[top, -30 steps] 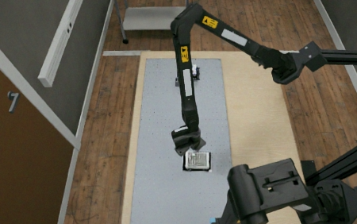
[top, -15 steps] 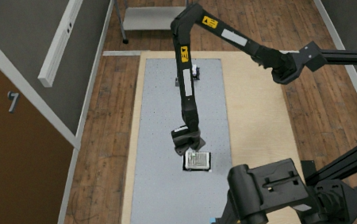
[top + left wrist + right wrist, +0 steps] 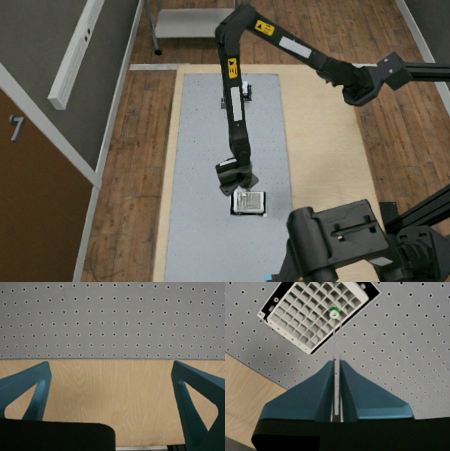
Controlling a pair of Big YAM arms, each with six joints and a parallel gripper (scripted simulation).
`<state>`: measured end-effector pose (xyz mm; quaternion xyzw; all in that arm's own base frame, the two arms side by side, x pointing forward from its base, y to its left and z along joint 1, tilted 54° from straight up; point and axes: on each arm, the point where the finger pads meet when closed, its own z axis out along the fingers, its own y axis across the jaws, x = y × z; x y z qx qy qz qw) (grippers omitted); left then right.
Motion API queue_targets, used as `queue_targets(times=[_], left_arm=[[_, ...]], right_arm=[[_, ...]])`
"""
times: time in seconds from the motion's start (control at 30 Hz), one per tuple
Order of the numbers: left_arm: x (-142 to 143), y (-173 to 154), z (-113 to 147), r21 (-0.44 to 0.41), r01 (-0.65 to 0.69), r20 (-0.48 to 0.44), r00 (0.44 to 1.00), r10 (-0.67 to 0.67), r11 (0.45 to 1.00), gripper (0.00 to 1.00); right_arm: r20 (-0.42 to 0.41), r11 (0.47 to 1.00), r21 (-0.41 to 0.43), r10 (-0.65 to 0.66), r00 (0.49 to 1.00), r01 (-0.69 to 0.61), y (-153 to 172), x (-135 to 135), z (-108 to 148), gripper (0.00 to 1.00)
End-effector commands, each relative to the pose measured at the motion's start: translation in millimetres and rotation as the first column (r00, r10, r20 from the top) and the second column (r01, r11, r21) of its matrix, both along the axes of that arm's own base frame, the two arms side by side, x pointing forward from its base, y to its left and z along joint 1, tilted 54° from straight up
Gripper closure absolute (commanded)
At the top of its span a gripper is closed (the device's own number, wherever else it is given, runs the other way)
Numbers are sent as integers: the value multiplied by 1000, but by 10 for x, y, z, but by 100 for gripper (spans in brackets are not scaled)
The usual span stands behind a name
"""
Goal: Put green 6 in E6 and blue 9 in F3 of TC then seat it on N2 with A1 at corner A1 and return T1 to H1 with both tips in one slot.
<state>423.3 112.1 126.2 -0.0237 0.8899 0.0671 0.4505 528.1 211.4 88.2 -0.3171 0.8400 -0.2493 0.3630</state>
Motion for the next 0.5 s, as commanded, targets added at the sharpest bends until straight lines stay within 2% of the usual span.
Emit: queue_targets(times=[0.0,0.47], left_arm=[[-3,-3,3,3,3,1,1000,-3,1000,0],[-3,-3,3,3,3,1,1000,-3,1000,0]], right_arm=[[-28,1000,-23,-9,1000,8,-115,10,-204,93],[-28,1000,-22,-9,1000,8,-118,18,-233,93]])
